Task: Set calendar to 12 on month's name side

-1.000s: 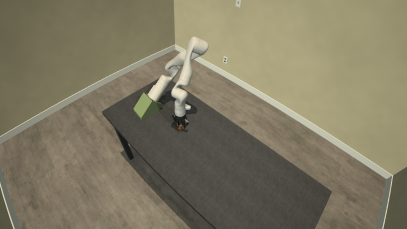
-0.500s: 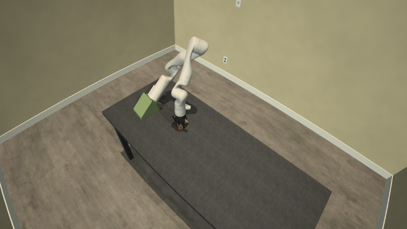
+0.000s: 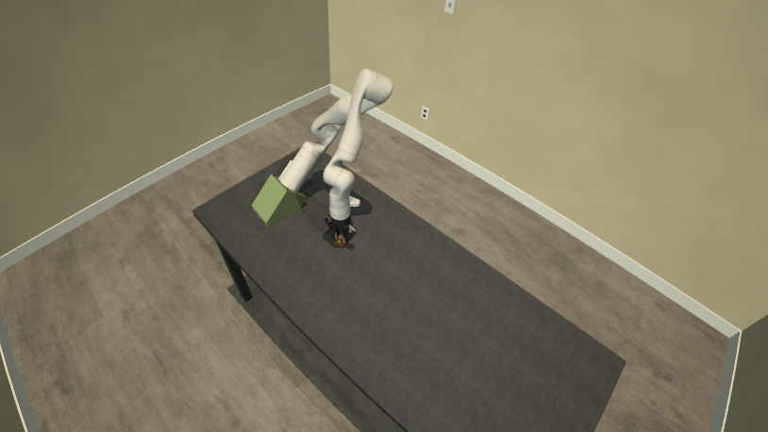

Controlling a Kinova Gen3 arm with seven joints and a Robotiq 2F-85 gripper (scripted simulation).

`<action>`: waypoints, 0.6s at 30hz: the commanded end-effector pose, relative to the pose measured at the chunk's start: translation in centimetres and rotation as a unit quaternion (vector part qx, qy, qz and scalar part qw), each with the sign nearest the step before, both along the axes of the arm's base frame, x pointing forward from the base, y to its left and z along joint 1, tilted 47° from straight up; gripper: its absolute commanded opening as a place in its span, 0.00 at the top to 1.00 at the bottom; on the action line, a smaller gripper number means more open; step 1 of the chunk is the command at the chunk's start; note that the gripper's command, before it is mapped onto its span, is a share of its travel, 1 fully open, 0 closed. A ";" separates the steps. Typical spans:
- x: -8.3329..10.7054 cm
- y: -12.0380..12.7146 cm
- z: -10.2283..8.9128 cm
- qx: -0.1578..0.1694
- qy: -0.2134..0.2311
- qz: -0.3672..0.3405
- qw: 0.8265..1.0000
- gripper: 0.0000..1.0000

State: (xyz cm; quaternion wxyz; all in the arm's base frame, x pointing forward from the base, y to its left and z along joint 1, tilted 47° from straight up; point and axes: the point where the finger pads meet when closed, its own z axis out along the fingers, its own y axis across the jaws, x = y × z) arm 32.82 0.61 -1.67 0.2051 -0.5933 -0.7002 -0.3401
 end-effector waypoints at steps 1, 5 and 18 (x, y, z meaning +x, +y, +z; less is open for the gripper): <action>0.0 0.0 0.0 0.000 0.000 0.000 1.000 0.74; 0.0 0.0 0.0 0.000 0.000 0.000 1.000 0.74; -0.1 -0.9 0.8 0.000 0.000 0.000 1.000 0.74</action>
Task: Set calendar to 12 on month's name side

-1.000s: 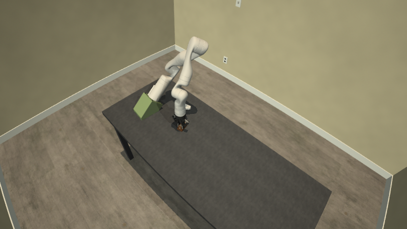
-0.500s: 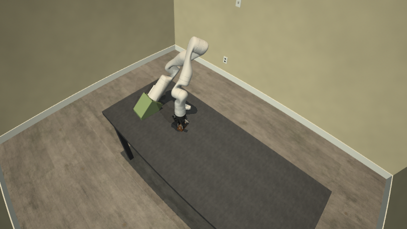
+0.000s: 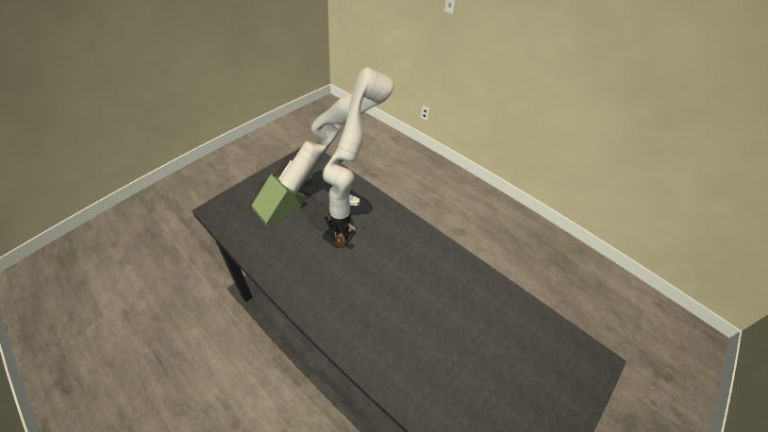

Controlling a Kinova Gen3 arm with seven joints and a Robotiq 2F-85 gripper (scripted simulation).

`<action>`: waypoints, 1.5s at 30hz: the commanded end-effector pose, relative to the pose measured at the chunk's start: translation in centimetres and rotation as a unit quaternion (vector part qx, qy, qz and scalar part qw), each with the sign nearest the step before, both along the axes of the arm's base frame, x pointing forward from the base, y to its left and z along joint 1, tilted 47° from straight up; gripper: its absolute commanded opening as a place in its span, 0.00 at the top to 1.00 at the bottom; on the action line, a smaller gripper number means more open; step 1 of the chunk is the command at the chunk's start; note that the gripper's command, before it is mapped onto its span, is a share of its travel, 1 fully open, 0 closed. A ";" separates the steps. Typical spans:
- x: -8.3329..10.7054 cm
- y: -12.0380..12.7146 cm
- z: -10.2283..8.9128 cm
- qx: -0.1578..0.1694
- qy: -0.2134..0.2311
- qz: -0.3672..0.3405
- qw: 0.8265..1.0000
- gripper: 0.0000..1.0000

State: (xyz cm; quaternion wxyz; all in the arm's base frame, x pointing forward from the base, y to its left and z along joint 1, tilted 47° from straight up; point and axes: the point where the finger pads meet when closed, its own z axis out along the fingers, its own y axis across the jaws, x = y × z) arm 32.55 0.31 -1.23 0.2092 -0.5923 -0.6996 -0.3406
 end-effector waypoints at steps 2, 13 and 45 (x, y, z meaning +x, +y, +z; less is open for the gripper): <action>0.0 -1.2 1.0 -0.003 -0.003 -0.002 1.000 0.74; -0.6 -5.4 5.0 -0.003 -0.003 -0.002 1.000 0.74; 0.9 -11.2 1.2 0.019 0.131 -0.131 0.983 0.74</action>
